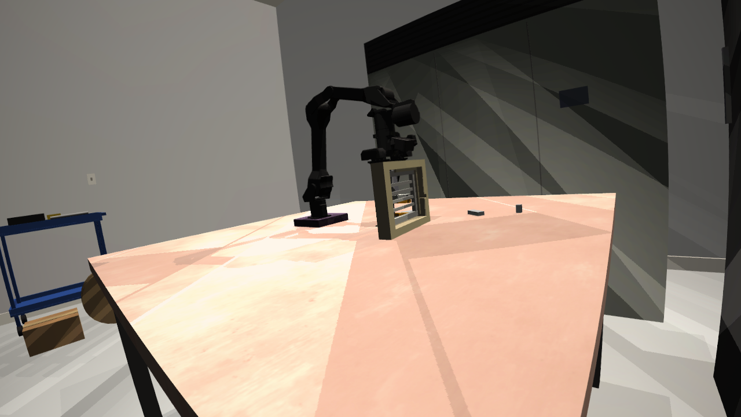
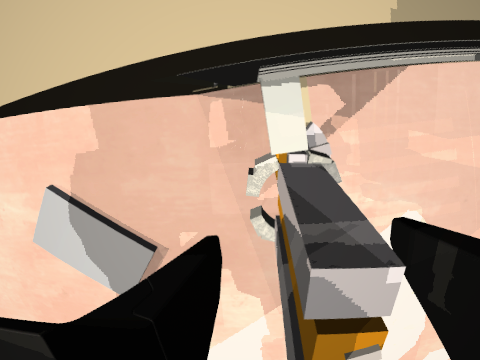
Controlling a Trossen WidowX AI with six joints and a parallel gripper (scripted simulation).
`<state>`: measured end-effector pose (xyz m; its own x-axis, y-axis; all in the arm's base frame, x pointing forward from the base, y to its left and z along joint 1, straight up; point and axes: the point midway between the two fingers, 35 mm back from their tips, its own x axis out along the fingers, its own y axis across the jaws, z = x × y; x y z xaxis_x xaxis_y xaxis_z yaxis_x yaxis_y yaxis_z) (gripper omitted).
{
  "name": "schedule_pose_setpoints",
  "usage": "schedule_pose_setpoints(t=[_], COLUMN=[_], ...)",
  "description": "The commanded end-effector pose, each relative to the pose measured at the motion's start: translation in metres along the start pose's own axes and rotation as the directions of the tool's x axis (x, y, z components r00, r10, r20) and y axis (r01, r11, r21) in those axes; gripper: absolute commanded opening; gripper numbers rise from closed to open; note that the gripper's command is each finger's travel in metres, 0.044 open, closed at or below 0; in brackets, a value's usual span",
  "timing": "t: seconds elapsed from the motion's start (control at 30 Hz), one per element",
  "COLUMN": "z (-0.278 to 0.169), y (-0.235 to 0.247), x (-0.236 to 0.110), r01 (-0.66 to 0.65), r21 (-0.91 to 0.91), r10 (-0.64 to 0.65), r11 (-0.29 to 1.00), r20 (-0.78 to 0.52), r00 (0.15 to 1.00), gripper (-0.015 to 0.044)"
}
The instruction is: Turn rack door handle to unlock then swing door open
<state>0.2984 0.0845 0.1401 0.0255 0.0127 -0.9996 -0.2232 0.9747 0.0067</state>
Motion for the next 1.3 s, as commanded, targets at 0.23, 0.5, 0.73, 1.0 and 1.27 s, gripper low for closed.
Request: schedule_pose_setpoints(t=[0.23, 0.5, 0.73, 1.0, 1.27], z=[0.0000, 0.0000, 0.0000, 0.0000, 0.0000], y=[-0.0004, -0.0004, -0.0004, -0.0004, -0.0004], x=[0.0004, 0.0004, 0.0004, 0.0004, 0.0004], r01=[0.003, 0.002, 0.001, 0.000, 0.000], r21=[0.503, 0.798, 0.955, 0.996, 0.993], r10=[-0.003, -0.003, -0.003, -0.003, -0.003], r11=[0.864, 0.603, 0.296, -0.088, -0.120], r20=[0.000, 0.000, 0.000, 0.000, 0.000], r00=[1.000, 1.000, 1.000, 1.000, 1.000], gripper=[0.0300, 0.0300, 0.0300, 0.0300, 0.0293])
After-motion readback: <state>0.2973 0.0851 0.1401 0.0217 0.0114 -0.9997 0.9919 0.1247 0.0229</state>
